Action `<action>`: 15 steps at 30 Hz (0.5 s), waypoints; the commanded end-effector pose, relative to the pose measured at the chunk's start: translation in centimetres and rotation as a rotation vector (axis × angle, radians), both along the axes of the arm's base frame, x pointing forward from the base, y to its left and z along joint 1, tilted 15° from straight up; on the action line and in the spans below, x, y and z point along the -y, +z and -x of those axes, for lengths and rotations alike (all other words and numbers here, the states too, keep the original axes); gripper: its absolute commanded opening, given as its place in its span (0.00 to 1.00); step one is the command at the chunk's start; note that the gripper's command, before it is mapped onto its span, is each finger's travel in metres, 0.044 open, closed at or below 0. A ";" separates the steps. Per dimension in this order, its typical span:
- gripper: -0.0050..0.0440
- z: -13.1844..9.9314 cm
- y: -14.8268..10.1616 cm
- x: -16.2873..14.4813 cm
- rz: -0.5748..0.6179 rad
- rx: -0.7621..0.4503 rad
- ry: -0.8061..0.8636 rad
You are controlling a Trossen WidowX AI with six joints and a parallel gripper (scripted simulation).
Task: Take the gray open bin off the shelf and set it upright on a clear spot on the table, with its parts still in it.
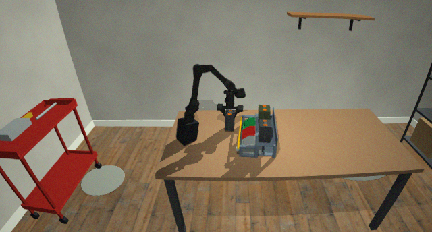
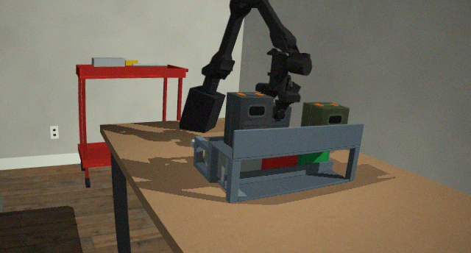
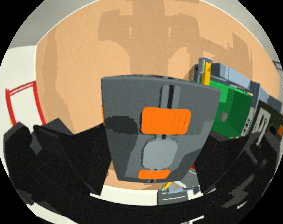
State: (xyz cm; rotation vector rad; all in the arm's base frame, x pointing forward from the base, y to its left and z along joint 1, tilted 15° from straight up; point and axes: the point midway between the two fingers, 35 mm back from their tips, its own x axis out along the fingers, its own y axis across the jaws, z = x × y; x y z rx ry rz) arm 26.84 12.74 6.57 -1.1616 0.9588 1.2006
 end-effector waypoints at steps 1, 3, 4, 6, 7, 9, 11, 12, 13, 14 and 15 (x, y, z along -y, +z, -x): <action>0.10 -0.9 2.0 -0.3 -0.027 0.065 0.002; 0.10 -0.9 2.0 -0.3 -0.027 0.065 0.002; 0.10 -0.9 2.0 -0.3 -0.027 0.065 0.002; 0.10 -0.9 2.0 -0.3 -0.027 0.065 0.002; 0.10 -0.5 1.1 -0.2 -0.015 0.037 0.000; 0.10 -0.7 1.5 -0.2 -0.021 0.051 0.001; 0.10 -0.9 1.9 -0.3 -0.027 0.065 0.002; 0.10 -0.9 1.9 -0.3 -0.027 0.065 0.002; 0.10 -0.9 1.9 -0.3 -0.027 0.065 0.002; 0.10 -0.9 1.9 -0.3 -0.027 0.065 0.002; 0.10 -0.9 1.9 -0.3 -0.027 0.065 0.002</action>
